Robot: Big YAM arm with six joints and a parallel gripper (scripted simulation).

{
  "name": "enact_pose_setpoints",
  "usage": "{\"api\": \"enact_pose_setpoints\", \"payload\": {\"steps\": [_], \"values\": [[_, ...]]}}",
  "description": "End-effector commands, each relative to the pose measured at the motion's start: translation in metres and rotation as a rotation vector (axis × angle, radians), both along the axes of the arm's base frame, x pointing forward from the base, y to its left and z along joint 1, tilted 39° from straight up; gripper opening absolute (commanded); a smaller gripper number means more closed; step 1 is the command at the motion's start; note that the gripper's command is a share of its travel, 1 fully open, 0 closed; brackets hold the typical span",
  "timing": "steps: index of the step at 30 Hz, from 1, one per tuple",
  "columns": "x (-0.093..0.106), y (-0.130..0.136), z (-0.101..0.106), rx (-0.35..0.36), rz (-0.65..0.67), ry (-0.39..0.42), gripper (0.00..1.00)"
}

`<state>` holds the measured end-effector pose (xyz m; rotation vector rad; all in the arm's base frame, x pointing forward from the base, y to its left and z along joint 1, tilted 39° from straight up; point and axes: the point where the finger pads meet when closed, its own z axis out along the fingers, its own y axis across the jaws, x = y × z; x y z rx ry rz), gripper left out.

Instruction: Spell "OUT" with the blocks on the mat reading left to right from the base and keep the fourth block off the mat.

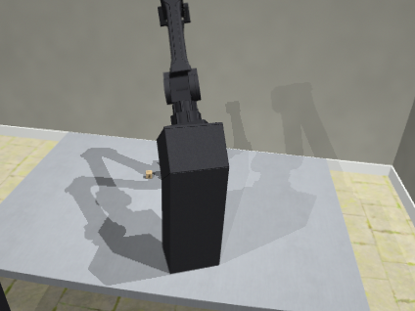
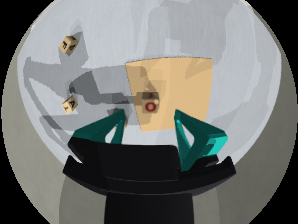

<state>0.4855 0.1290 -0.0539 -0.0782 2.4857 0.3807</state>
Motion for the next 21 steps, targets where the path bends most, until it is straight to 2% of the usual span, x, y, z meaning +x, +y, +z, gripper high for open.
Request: {"api": "enact_pose_setpoints", "payload": {"steps": [1, 4, 18, 21], "values": [[-0.005, -0.010, 0.007, -0.006, -0.006, 0.001, 0.68], [-0.002, -0.010, 0.008, -0.005, -0.006, -0.002, 0.68], [-0.024, -0.019, 0.033, -0.005, -0.006, -0.002, 0.68], [-0.023, -0.020, 0.031, -0.006, -0.006, 0.005, 0.68]]}}
